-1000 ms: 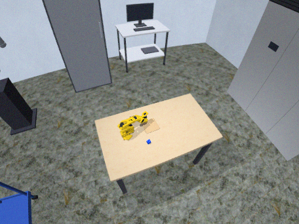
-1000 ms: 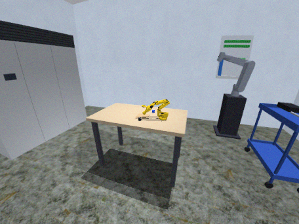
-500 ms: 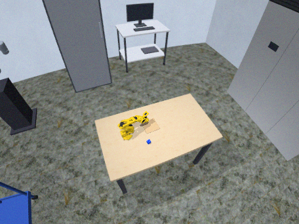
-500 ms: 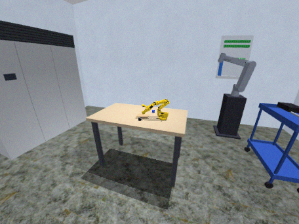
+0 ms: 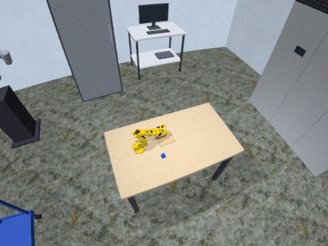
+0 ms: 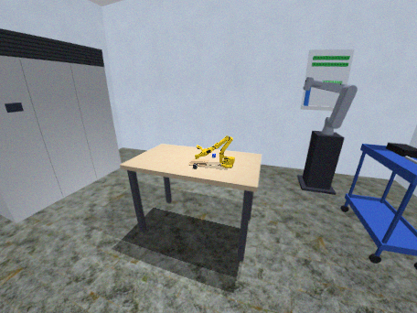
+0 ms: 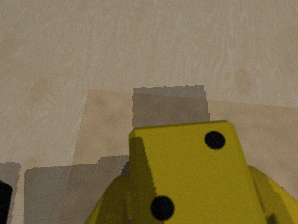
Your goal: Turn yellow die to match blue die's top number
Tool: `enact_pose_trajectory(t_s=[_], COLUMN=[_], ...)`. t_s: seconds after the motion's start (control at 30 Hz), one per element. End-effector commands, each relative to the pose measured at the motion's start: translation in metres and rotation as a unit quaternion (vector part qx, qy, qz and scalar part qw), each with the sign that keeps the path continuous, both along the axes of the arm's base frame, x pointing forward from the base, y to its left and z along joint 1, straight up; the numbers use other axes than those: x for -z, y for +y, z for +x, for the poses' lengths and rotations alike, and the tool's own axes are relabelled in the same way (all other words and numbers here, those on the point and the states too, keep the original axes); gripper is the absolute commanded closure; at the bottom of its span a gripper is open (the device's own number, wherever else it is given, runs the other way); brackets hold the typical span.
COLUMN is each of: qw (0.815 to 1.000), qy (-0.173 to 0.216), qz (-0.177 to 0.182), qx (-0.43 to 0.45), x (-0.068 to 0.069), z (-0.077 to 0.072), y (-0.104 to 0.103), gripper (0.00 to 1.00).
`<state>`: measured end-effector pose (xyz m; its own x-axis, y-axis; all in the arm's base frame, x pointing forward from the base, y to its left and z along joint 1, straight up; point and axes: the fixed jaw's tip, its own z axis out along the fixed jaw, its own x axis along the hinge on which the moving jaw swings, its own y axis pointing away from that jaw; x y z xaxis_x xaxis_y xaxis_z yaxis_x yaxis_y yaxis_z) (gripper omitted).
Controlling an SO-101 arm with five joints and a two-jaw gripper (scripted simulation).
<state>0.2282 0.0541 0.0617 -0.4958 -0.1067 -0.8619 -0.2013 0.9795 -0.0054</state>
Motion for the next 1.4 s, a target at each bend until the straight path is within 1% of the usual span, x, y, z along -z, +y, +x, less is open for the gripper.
enact_pose_trajectory(t_s=[0.0, 0.07, 0.27, 0.43, 1.37], qw=[0.998, 0.998, 0.995, 0.994, 0.993], qy=[-0.061, -0.061, -0.090, -0.099, -0.103], qz=[0.017, 0.017, 0.024, 0.026, 0.027], qx=[0.019, 0.019, 0.035, 0.040, 0.045], x=[-0.015, -0.015, -0.016, -0.016, -0.016], z=[0.013, 0.013, 0.018, 0.019, 0.020], y=[-0.005, -0.005, -0.012, -0.015, -0.017], gripper=[1.00, 1.00, 1.00, 1.00, 1.00])
